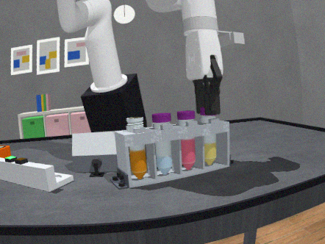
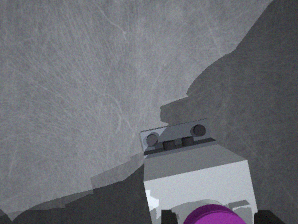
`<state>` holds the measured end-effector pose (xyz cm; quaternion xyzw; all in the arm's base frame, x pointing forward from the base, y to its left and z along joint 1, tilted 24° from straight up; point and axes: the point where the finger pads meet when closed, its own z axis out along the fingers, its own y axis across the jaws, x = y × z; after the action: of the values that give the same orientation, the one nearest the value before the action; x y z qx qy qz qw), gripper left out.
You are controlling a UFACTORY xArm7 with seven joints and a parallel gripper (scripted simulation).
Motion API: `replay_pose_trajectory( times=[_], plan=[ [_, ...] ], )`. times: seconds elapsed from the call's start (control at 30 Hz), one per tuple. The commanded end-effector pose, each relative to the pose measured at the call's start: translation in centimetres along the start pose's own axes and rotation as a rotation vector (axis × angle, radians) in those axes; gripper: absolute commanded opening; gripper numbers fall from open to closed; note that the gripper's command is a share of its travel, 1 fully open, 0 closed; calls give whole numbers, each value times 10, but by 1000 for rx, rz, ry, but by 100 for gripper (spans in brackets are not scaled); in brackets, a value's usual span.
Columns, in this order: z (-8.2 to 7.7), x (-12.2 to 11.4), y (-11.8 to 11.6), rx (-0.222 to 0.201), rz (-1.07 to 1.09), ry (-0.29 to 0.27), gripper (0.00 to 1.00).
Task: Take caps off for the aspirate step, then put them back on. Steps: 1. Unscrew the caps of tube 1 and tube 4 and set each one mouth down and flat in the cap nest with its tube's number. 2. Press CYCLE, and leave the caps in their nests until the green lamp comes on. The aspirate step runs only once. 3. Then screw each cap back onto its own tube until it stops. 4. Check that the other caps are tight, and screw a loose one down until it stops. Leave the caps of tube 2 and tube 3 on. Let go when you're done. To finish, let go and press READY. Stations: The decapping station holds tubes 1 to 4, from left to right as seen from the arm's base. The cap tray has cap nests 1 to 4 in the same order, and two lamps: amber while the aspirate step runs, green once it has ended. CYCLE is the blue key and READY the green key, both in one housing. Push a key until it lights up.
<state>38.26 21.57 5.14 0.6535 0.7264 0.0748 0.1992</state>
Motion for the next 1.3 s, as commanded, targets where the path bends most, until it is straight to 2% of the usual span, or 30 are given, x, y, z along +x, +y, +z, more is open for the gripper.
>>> replay_pose_trajectory(
  times=[0.0, 0.27, 0.6, 0.63, 1.1, 1.27],
  plan=[
    [-2, 2, 2, 6, -215, 7, 46],
    [-2, 2, 2, 5, -535, 8, 46],
    [-2, 2, 2, 5, -600, 8, 46],
    [-2, 2, 2, 5, -600, 8, 0],
    [-2, 2, 2, 5, -600, 8, 0],
    [-1, 2, 2, 6, -434, 8, 0]
  ],
)
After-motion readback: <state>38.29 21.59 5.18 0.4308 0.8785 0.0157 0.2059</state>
